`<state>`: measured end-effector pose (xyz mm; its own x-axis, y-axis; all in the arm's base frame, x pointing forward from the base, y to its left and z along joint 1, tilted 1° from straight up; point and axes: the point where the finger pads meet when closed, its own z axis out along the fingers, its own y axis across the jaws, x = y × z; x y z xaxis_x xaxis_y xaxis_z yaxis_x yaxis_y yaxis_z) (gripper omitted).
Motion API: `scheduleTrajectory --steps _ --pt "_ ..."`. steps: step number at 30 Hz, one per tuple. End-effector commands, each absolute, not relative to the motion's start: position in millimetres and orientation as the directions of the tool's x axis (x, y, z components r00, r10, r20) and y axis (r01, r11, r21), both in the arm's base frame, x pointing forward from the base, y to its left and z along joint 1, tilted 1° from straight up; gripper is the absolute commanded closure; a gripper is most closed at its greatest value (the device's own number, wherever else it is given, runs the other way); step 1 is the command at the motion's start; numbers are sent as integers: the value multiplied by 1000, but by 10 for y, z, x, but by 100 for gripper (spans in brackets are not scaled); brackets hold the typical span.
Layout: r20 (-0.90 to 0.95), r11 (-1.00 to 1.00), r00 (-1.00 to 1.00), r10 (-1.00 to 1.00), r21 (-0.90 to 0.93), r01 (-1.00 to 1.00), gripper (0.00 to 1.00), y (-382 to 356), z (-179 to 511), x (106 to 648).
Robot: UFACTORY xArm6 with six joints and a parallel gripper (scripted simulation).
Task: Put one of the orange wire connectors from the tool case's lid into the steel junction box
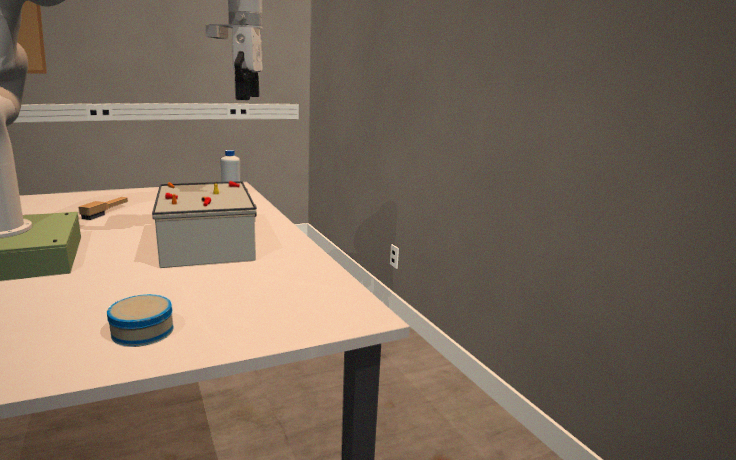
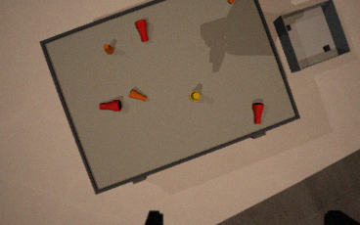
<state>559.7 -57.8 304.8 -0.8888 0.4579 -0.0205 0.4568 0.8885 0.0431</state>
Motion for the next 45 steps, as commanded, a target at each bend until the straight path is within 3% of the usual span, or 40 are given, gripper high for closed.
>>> scheduleTrajectory --steps 1,9,19,45 --pt "-12 949 -949 316 19 316 0 -306 3448 5506" --pt "-9 993 -993 116 -11 116 0 43 3973 5280" --pt "-9 996 -996 93 -14 94 0 80 4023 5250" --pt "-8 995 -996 94 -14 94 0 67 3044 5259"
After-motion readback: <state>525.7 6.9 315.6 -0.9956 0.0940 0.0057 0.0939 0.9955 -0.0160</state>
